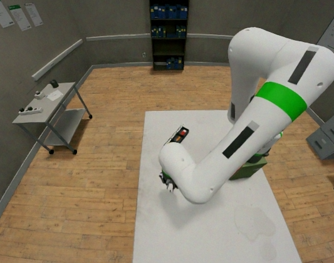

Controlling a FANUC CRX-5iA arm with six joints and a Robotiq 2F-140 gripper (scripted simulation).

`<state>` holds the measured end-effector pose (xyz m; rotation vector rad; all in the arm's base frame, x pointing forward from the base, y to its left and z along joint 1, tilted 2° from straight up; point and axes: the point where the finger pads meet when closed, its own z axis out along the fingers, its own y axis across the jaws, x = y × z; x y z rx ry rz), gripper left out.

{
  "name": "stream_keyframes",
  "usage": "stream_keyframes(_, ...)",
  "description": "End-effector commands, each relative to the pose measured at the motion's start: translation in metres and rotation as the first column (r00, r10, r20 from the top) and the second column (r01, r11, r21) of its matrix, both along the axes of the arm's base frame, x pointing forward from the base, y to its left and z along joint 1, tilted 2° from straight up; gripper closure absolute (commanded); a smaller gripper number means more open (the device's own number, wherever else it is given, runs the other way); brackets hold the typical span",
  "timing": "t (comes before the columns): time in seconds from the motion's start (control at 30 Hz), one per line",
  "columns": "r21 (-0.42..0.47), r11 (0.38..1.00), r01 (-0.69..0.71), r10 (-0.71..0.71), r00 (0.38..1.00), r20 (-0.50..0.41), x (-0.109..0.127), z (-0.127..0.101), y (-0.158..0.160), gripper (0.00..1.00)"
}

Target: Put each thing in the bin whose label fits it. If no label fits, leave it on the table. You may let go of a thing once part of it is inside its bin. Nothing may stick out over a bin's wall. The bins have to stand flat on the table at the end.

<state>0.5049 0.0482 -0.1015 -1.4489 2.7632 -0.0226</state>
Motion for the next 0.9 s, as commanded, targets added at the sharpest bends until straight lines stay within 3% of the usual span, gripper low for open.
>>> stream_keyframes(0.0,0.000,1.000,0.000,0.000,1.000,0.000,0.000,0.000,0.000,0.73)
stream_keyframes(0.33,0.000,1.000,0.000,0.000,1.000,0.000,0.000,0.000,-0.001,0.73)
stream_keyframes(0.87,0.000,1.000,0.000,0.000,1.000,0.000,0.002,-0.056,-0.001,0.73)
